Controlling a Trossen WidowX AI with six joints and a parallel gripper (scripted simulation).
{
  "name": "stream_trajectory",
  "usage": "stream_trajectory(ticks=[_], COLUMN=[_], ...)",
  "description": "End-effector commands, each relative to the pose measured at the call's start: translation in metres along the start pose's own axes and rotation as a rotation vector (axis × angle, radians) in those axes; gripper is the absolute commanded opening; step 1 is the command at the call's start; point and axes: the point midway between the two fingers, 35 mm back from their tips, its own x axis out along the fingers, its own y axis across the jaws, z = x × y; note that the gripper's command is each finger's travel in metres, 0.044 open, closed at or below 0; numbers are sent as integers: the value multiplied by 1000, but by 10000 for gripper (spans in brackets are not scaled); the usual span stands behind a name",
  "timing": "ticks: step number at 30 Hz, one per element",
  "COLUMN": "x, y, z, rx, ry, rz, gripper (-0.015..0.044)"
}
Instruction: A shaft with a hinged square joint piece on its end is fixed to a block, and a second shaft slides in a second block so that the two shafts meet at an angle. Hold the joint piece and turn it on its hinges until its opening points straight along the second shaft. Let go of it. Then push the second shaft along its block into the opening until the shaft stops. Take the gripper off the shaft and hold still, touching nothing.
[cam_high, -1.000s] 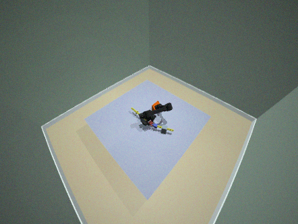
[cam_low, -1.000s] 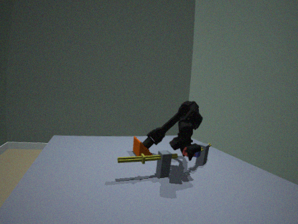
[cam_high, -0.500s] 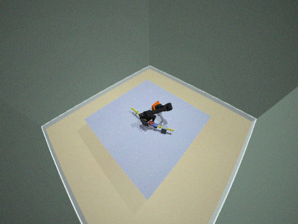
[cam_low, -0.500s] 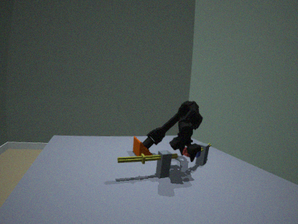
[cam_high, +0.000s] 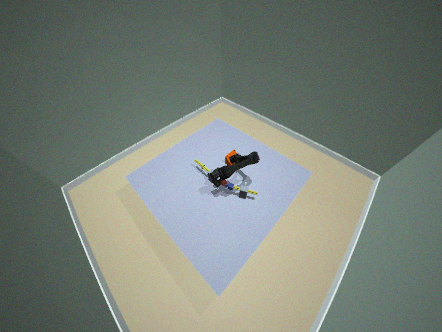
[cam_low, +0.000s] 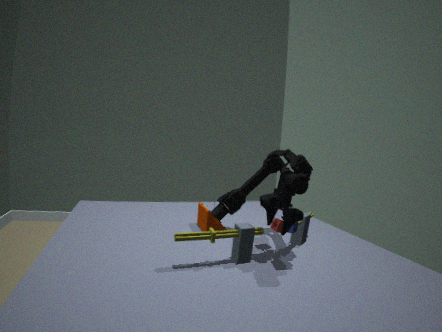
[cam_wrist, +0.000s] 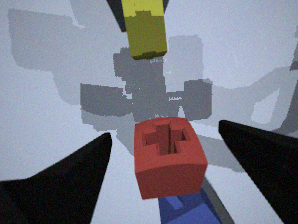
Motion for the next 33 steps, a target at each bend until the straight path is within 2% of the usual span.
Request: stream_trajectory(ticks=[1, 12, 33], x=[-10, -14, -139], y=[2, 2, -10], z=[-1, -1, 14], rx=[1, -17, -605], ry=[-97, -94, -228], rz=[27, 34, 303], gripper=[440, 440, 440])
